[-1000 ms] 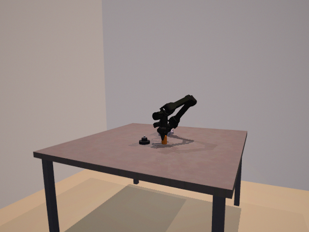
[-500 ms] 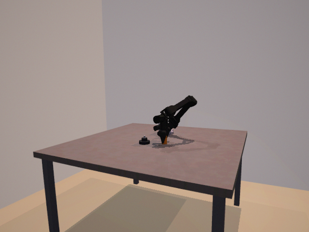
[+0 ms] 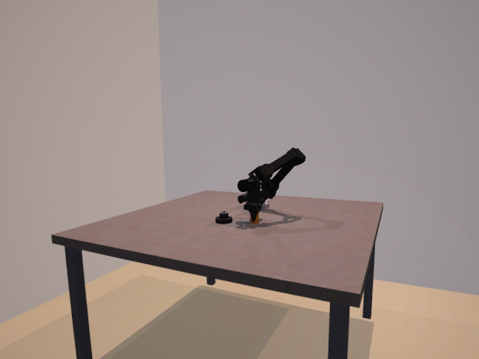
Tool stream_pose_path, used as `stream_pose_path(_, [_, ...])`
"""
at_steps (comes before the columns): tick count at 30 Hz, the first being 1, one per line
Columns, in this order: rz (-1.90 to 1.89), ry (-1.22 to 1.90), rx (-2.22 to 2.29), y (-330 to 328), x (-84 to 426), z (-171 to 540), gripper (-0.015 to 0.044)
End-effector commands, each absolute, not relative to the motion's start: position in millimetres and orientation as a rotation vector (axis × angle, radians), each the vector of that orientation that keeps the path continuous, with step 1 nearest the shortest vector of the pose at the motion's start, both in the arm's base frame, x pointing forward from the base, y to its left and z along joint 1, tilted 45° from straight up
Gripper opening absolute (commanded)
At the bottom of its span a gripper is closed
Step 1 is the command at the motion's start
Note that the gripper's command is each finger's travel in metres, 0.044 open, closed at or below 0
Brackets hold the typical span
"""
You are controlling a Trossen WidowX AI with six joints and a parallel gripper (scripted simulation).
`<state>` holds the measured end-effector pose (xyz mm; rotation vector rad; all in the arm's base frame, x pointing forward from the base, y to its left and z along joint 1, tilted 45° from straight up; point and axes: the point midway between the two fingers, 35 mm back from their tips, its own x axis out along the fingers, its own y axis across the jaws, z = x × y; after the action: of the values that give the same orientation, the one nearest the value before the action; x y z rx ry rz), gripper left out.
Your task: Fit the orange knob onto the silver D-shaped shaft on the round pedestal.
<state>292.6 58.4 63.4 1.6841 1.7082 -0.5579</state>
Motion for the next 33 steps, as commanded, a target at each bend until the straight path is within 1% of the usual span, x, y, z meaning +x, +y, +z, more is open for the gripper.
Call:
stream_pose_path(1, [-0.561,1.711,1.691,59.0,292.1,63.1,0.0138])
stream_pose_path(2, [-0.561,1.711,1.691,59.0,292.1,63.1,0.0131])
stream_pose_path(7, [-0.565,1.708,1.692,53.1,293.6,67.9,0.0])
stream_pose_path(33, [-0.597,1.685,1.714,-8.5,297.0,122.8,0.0])
